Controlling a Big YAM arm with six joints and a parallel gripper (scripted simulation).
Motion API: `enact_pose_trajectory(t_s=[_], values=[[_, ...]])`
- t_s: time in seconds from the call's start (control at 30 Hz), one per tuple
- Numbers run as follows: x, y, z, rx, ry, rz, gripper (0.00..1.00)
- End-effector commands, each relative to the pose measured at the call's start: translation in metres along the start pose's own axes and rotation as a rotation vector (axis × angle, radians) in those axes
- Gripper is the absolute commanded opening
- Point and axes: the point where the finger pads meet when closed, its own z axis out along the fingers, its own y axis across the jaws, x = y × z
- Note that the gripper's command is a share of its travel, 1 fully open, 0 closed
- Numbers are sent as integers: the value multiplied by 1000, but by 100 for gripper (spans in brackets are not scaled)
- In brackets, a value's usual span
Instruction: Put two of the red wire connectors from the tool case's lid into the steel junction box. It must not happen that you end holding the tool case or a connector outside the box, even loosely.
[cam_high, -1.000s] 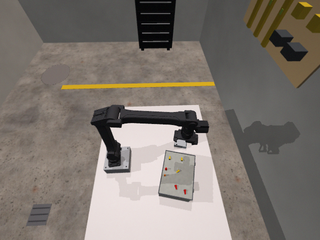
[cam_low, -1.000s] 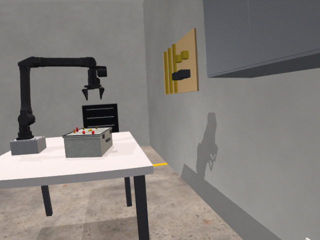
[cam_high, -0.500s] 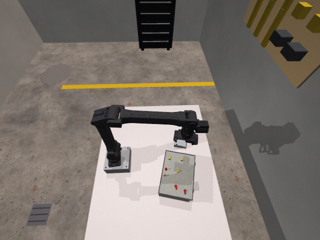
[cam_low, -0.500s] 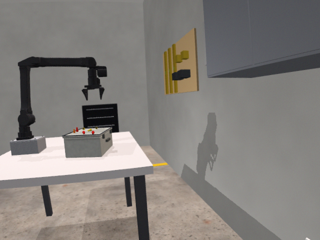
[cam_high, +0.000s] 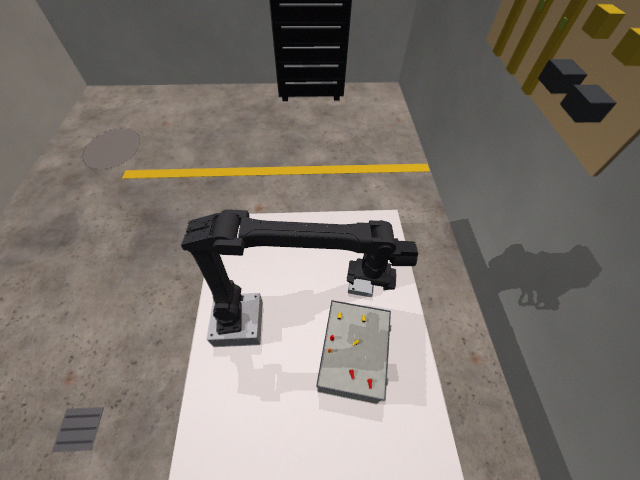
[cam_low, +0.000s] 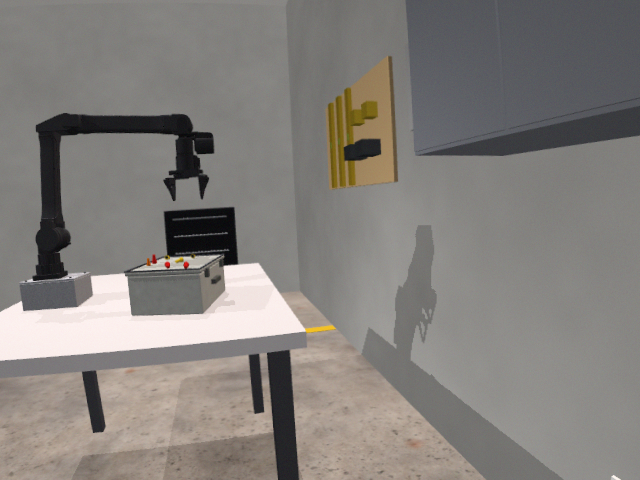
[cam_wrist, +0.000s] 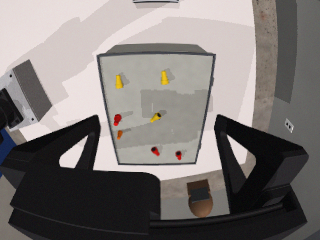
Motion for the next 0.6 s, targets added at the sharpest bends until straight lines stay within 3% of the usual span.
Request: enact_pose_trajectory(t_s=[0.0, 0.03, 0.57], values=[[-1, 0, -2, -10, -2, -15, 100], [-1, 0, -2, -10, -2, -15, 0], [-1, 0, -2, -10, -2, -15, 0]])
